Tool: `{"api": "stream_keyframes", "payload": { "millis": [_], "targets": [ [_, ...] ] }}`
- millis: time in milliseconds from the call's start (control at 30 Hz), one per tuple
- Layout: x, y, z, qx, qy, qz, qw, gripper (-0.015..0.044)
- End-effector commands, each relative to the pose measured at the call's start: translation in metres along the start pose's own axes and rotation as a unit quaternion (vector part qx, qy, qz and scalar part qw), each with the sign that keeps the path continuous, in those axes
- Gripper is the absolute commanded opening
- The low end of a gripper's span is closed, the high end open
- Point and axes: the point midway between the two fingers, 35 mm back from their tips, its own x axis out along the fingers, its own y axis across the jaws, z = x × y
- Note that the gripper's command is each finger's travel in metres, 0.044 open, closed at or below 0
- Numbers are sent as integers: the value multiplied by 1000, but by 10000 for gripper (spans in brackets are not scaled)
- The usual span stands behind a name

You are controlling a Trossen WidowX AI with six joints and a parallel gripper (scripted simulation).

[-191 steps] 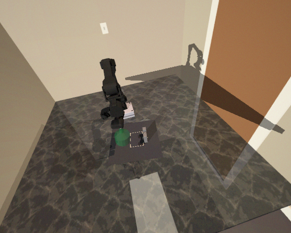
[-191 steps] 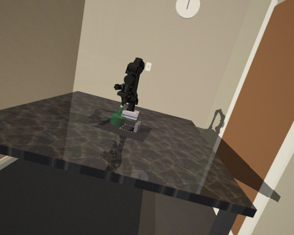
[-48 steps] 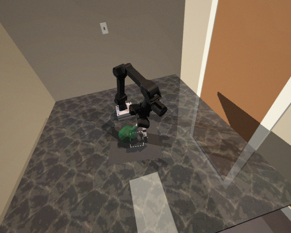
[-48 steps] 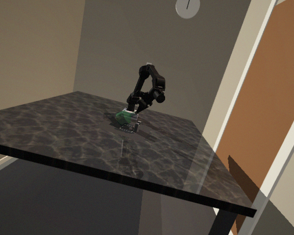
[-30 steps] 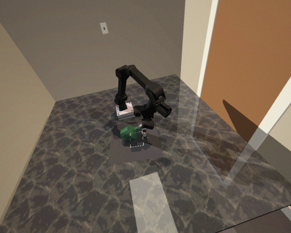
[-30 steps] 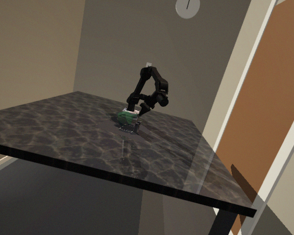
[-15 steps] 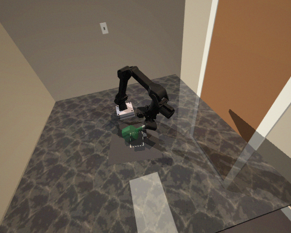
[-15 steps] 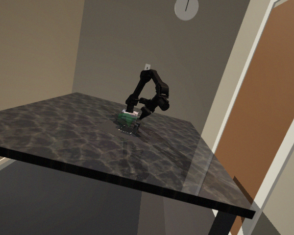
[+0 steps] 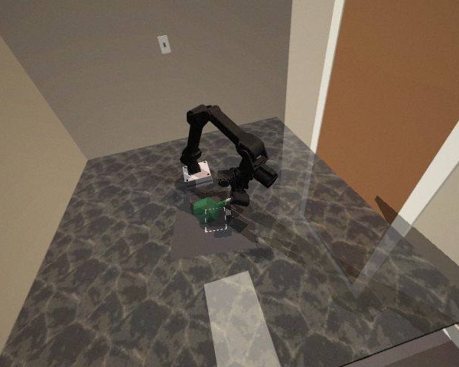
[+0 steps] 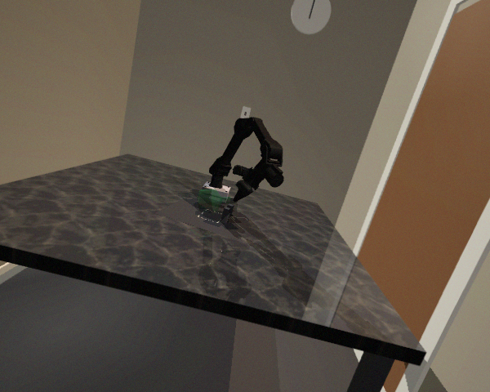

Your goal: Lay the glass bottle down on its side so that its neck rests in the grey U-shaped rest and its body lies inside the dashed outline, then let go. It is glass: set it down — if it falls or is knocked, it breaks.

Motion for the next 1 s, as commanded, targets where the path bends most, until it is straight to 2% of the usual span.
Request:
{"api": "stream_keyframes", "payload": {
  "millis": [0,967],
  "targets": [
    [3,1,-3,2,0,-1,1000,102],
    [12,-1,-19,-7,2,4,1000,102]
  ]
}}
